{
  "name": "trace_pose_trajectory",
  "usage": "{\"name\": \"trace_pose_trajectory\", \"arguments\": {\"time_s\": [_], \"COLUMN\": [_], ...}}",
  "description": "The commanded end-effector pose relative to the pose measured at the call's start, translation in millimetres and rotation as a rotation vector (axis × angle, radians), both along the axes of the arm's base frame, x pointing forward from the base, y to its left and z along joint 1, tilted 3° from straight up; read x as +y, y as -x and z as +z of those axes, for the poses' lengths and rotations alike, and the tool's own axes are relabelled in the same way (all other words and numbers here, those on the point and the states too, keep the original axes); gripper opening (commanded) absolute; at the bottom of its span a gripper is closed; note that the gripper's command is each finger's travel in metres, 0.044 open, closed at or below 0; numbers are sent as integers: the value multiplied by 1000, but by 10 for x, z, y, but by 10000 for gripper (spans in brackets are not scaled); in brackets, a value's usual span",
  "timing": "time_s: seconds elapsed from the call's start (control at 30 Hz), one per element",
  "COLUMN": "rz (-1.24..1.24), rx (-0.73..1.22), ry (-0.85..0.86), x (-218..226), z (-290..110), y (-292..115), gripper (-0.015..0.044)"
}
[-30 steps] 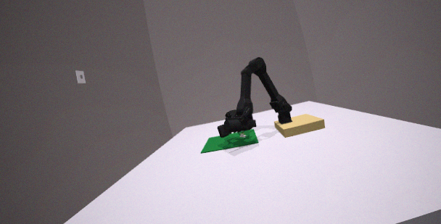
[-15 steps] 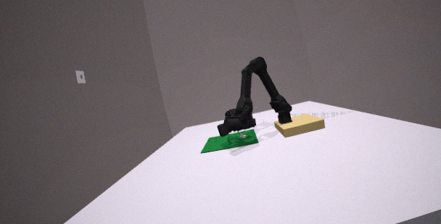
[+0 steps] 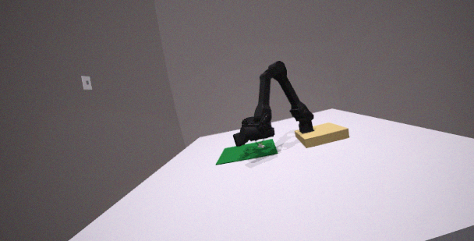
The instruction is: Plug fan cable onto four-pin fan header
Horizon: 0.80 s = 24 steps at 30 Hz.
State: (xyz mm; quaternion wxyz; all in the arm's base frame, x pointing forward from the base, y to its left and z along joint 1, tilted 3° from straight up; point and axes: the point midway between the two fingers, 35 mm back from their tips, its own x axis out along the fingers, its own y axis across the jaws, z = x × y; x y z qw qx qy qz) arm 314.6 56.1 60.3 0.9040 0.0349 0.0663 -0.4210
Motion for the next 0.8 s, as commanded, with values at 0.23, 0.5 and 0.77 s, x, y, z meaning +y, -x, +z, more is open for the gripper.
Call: {"name": "trace_pose_trajectory", "arguments": {"time_s": [0.23,0.5,0.77], "rz": [1,1,1], "rx": [9,9,9], "ry": [7,7,7], "x": [-26,-35,-42], "z": [-85,-138,-193], "y": [-17,-28,-31], "gripper": [0,0,0]}}
